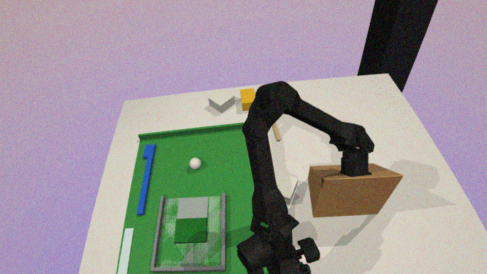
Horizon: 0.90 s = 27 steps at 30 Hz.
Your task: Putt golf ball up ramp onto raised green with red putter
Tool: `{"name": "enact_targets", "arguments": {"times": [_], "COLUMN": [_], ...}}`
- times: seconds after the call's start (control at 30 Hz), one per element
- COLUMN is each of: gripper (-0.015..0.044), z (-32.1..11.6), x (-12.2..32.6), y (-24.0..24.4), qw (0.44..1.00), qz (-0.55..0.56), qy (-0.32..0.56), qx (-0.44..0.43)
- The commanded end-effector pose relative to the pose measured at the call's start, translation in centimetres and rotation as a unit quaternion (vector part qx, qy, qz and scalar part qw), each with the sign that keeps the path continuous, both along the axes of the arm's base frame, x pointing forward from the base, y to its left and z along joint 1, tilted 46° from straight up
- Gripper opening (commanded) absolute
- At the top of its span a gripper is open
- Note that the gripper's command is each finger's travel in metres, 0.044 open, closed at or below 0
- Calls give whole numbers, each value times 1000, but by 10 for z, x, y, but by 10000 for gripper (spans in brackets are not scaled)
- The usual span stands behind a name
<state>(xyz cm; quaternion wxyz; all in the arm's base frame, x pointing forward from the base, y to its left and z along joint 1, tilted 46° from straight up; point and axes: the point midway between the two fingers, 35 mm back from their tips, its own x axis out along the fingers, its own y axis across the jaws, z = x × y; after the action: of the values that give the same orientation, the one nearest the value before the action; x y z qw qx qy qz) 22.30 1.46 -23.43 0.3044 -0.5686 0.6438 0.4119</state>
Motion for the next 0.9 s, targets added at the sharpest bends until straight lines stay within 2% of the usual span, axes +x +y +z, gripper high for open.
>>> {"name": "enact_targets", "arguments": {"times": [0.0,0.17,0.53,0.73,0.87], "gripper": [0,0,0,0,0], "z": [0,11,70,67,82], "x": [0,6,15,14,32], "y": [0,13,71,64,53], "qw": [1000,1000,1000,1000,999], "qz": [0,1,0,2,-39], "qy": [-1,-1,0,0,-32], "qx": [0,1,3,-2,-6]}}
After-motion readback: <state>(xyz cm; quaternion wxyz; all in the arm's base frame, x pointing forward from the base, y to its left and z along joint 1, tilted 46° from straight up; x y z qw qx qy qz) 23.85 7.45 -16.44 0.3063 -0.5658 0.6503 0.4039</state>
